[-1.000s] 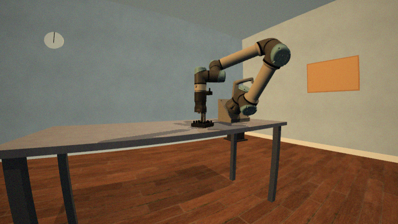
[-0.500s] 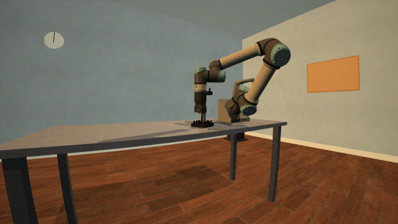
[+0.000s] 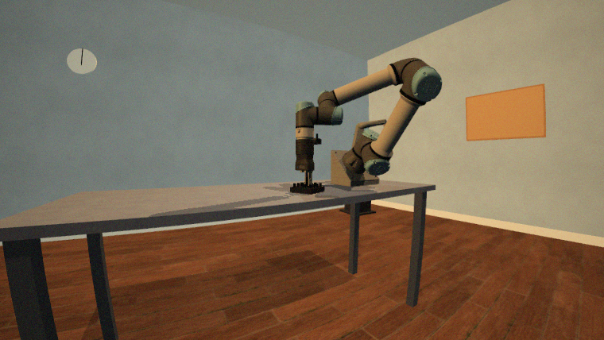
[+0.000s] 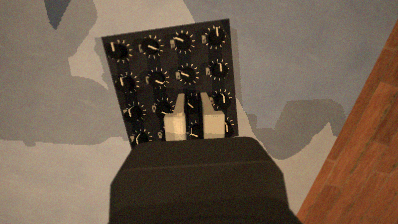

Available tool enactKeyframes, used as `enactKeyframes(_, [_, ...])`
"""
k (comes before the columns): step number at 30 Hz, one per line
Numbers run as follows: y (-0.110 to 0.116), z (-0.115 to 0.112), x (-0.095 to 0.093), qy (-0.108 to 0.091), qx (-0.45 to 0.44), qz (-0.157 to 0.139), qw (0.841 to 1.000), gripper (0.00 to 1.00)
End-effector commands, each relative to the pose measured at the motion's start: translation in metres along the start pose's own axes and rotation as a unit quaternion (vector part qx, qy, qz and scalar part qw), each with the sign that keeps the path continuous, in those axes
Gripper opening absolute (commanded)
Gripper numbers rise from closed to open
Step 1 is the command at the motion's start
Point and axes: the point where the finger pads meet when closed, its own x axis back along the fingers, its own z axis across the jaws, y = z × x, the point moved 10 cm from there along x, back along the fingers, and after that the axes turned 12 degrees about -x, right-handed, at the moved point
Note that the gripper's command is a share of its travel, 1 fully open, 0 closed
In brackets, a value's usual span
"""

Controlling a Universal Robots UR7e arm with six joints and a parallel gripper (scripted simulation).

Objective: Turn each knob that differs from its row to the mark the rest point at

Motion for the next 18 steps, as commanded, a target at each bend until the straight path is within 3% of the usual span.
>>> enactKeyframes(1, [0.0003, -0.0003, 0.0004, 0.001, 0.049, 0.0, 0.999, 0.3])
enactKeyframes(10, [0.0003, -0.0003, 0.0004, 0.001, 0.135, 0.0, 0.991, 0.3])
enactKeyframes(18, [0.0003, -0.0003, 0.0004, 0.001, 0.156, 0.0, 0.988, 0.3])
